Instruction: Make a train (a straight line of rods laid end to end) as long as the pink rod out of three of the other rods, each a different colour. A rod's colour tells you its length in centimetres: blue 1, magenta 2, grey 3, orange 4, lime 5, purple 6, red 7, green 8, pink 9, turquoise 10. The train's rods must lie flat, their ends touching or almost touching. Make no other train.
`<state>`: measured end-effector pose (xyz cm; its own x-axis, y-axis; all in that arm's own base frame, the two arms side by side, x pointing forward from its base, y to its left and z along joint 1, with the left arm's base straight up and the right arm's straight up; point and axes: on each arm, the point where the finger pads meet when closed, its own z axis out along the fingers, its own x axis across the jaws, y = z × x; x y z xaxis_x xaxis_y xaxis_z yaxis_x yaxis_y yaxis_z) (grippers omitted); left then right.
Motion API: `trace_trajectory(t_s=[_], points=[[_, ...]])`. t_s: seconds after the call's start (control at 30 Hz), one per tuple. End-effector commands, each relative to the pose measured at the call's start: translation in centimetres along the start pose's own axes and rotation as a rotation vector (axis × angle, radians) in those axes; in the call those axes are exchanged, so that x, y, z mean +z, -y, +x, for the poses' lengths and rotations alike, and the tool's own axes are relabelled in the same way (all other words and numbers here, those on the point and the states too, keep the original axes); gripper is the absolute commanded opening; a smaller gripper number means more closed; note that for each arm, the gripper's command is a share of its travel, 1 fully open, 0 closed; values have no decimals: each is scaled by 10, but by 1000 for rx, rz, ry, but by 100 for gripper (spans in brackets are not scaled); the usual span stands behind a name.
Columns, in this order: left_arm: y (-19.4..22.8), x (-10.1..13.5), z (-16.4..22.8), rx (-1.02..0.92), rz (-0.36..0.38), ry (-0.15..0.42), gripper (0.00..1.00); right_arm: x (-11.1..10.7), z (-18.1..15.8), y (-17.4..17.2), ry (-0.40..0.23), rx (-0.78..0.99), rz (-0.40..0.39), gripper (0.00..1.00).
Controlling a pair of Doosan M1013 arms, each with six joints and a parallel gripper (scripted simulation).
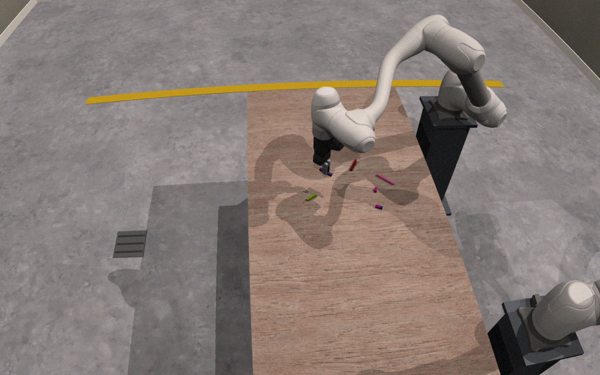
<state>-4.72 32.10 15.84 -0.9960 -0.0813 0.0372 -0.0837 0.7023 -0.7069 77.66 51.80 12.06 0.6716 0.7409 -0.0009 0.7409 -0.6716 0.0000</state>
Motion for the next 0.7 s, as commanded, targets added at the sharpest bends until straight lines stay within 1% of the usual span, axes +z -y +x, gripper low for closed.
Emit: trace_trajectory(t_s=[0.0,0.07,0.13,0.17,0.23,0.5,0.67], points=[[0,-1,0,0,-1,0,100,-2,-3,42,-2,-52,0,24],[0,-1,0,0,-1,0,100,-2,-7,65,-2,-81,0,24],[0,-1,0,0,-1,0,100,-2,-7,65,-2,-81,0,24],[0,-1,0,0,-1,0,100,-2,-12,96,-2,-121,0,24],[0,-1,0,0,-1,0,100,-2,-16,111,-2,-140,0,24],[0,-1,0,0,-1,0,100,-1,-41,199,-2,-256,0,24],[0,-1,0,0,-1,0,100,-1,-42,202,-2,-261,0,24]])
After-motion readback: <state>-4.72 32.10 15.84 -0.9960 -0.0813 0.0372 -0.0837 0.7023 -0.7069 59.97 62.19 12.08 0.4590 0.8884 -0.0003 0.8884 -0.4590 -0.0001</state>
